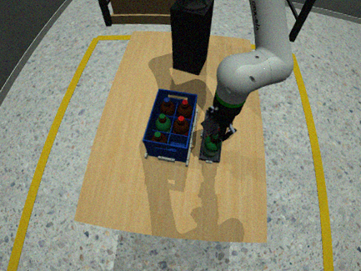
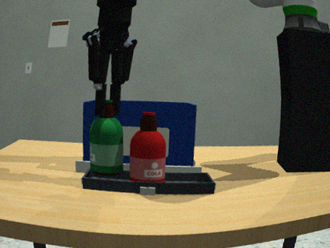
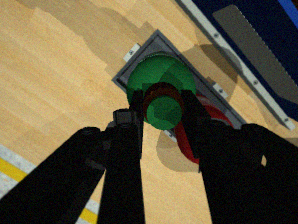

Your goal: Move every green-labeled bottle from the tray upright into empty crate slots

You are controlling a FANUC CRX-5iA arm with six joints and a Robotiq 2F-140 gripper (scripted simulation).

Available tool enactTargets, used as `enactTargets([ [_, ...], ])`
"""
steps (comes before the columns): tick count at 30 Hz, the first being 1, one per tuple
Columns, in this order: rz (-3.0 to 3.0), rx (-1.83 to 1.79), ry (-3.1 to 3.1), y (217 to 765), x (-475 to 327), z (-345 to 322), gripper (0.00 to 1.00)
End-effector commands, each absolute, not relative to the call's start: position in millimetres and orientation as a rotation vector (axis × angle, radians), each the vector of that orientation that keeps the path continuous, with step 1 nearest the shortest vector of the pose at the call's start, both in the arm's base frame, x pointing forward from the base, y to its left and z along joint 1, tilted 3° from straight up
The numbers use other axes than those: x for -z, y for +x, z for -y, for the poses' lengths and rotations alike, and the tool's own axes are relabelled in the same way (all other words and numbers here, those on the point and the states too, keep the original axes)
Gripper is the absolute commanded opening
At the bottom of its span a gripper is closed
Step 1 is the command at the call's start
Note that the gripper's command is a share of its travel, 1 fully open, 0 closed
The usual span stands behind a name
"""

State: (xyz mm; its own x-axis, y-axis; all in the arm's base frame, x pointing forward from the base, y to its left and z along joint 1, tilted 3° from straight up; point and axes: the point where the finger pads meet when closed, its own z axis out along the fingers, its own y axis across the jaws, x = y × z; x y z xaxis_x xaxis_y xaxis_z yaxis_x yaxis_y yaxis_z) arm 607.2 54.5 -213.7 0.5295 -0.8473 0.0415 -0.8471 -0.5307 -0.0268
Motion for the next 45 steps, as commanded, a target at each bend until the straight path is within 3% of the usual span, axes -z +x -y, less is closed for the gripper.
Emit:
enactTargets([
  [1,-1.519,0.080,-2.743,608,211,-55,0.10],
  [45,-1.519,0.080,-2.743,606,173,-56,0.10],
])
